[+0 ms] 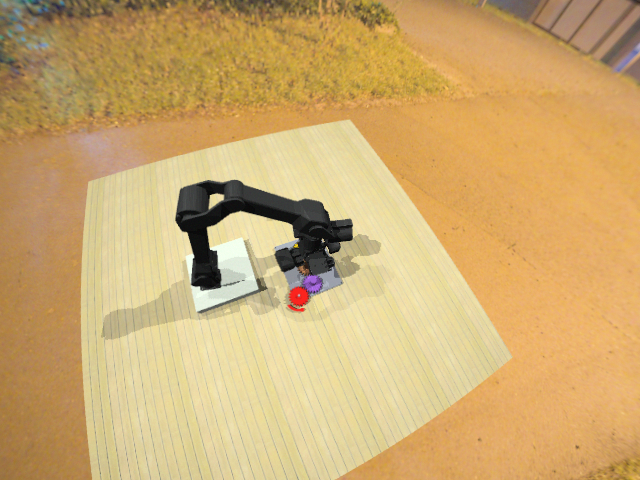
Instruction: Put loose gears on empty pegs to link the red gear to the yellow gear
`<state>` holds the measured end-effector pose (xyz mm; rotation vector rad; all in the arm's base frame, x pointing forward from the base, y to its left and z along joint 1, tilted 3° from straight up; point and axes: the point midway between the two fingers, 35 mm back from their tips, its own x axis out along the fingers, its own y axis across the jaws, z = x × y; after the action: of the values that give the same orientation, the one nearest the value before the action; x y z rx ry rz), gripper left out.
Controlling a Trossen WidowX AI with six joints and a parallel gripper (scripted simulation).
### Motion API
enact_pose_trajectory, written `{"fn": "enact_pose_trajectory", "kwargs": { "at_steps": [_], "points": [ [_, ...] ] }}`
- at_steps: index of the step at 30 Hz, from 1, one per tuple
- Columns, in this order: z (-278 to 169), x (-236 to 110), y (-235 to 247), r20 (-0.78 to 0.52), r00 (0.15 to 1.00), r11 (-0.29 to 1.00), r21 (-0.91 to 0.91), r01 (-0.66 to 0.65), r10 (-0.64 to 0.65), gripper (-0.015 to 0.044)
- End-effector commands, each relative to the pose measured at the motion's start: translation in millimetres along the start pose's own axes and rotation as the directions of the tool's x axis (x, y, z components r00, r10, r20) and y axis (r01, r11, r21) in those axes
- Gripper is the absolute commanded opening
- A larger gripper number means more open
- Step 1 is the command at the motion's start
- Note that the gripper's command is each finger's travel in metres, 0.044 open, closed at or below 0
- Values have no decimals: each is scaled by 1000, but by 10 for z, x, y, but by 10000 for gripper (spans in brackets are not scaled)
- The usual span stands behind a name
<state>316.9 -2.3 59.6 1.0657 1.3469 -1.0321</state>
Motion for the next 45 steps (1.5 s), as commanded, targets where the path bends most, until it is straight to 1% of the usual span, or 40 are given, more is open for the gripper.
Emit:
{"fn": "enact_pose_trajectory", "kwargs": {
  "at_steps": [1, 4, 5, 6, 7, 9, 10, 12, 15, 17, 19, 21, 22, 23, 29, 36, 45],
  "points": [
    [7, -255, 25, 5, 1000, 1000, -6, -18, 18, 140],
    [6, -314, 20, 5, 1000, 1000, -6, -18, 18, 140],
    [-19, -227, 29, 4, 1000, 1000, -22, -15, 15, 166],
    [-91, -228, 52, 3, 1000, 996, -85, -16, 16, 192],
    [-212, -230, 87, 2, 1000, 982, -189, -16, 17, 219],
    [-521, -235, 154, 0, 1000, 900, -435, -17, 19, 271],
    [-679, -237, 176, -2, 1000, 836, -548, -18, 20, 298],
    [-999, -240, 197, -6, 1000, 666, -745, -18, 21, 350],
    [-1469, -240, 177, -8, 1000, 333, -943, -14, 21, 429],
    [-1783, -240, 125, -9, 1000, 80, -997, -11, 20, 440],
    [-2016, -239, 67, -11, 1000, -114, -993, -8, 19, 440],
    [-2242, -239, -18, -12, 1000, -285, -959, -7, 18, 440],
    [-2319, -238, -56, -13, 1000, -337, -942, -6, 18, 440],
    [-2347, -238, -70, -13, 1000, -355, -935, -6, 18, 440],
    [-2355, -238, -77, -13, 1000, -357, -934, -6, 18, 440],
    [-2359, -20, -74, -13, 1000, -357, -934, -6, 17, 440],
    [-2362, 64, -72, -13, 1000, -357, -934, -6, 17, 440]
  ]
}}
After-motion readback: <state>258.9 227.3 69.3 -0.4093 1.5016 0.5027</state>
